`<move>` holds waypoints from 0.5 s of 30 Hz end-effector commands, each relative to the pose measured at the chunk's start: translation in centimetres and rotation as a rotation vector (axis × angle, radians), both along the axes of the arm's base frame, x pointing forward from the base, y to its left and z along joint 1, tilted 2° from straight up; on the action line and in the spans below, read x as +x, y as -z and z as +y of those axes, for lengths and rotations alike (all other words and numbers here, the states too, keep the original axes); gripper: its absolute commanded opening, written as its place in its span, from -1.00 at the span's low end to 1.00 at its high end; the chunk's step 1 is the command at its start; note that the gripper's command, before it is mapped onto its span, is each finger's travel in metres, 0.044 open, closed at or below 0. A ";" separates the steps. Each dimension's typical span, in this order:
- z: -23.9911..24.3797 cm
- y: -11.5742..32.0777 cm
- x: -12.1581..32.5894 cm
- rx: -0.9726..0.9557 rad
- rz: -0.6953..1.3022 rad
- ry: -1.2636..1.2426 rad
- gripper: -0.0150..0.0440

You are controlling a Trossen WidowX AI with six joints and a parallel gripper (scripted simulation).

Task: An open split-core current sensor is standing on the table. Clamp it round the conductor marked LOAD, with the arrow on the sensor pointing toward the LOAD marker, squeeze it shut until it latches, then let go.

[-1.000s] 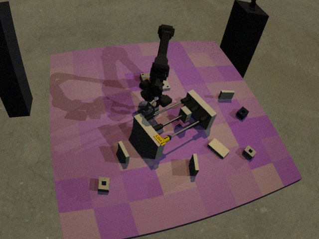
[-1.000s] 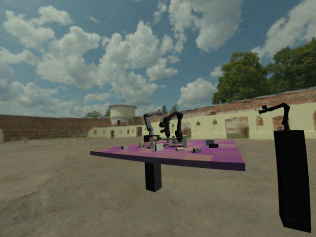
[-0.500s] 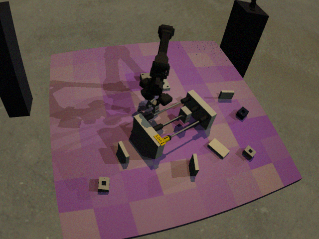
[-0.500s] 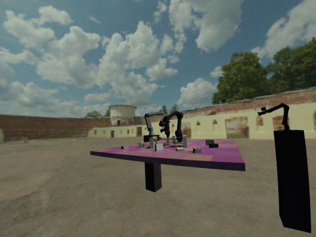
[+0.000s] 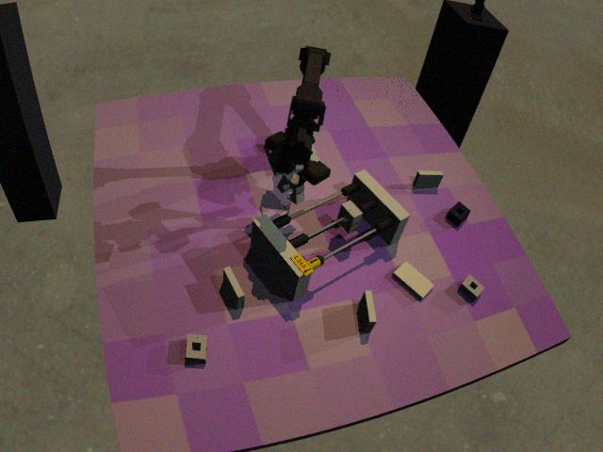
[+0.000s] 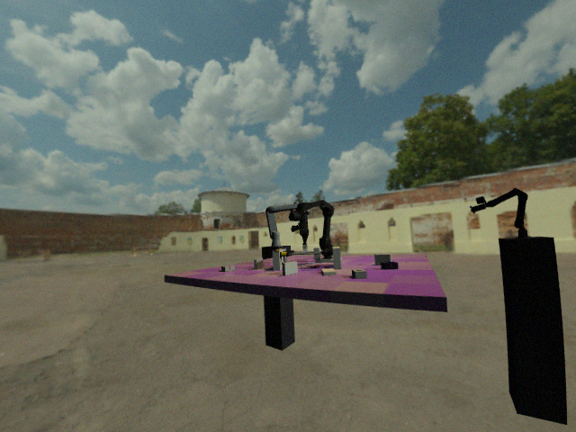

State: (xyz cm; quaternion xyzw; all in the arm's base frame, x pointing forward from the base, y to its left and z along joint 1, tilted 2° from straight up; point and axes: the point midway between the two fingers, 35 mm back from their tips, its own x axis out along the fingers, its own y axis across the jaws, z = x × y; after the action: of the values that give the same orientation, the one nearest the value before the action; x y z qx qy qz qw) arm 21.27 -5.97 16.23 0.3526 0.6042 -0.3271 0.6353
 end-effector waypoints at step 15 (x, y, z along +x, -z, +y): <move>0.8 -4.1 2.8 0.007 -0.048 0.024 -0.49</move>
State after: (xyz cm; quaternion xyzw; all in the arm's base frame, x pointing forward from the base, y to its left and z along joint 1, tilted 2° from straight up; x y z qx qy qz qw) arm 22.00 -5.61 19.96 0.3575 0.5972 -0.3282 0.6386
